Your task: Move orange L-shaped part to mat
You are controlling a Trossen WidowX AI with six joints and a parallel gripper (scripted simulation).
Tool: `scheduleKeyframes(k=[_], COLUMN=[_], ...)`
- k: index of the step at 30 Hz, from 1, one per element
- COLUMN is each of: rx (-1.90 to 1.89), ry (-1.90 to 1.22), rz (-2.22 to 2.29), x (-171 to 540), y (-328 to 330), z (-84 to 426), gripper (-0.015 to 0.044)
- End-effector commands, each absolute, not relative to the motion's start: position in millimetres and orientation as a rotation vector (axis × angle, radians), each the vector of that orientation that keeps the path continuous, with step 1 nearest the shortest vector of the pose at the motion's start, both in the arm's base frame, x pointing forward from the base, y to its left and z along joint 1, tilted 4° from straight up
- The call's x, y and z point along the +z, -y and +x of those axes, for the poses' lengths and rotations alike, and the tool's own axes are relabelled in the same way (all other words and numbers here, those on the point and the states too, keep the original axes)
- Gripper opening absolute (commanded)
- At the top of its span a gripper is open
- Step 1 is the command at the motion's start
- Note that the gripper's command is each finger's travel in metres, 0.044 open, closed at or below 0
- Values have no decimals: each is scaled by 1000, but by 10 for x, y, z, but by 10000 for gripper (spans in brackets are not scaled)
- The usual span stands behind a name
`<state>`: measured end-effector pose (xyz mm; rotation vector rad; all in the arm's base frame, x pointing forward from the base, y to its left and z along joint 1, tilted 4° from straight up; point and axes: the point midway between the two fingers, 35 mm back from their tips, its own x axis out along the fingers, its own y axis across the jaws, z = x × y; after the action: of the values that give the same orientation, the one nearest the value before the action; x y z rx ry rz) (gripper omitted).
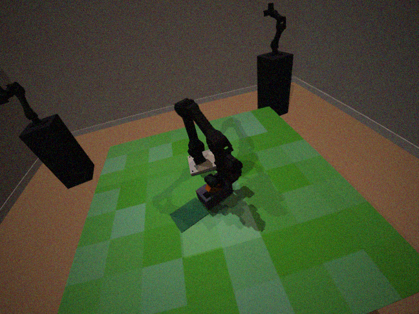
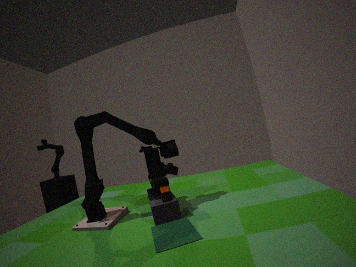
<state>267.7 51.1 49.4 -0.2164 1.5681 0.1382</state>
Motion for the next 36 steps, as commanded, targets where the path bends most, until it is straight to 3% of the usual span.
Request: scheduleKeyframes(k=[1,14,23,36], rx=[138,136,136,138], ry=[-1568,-1576,-1575,-1560], rz=[-216,-223,-223,-215], x=[494,669,1549,1549], y=[-511,-620,-561,-581], z=[2677,2660,2684,2709], gripper=[180,180,180,180])
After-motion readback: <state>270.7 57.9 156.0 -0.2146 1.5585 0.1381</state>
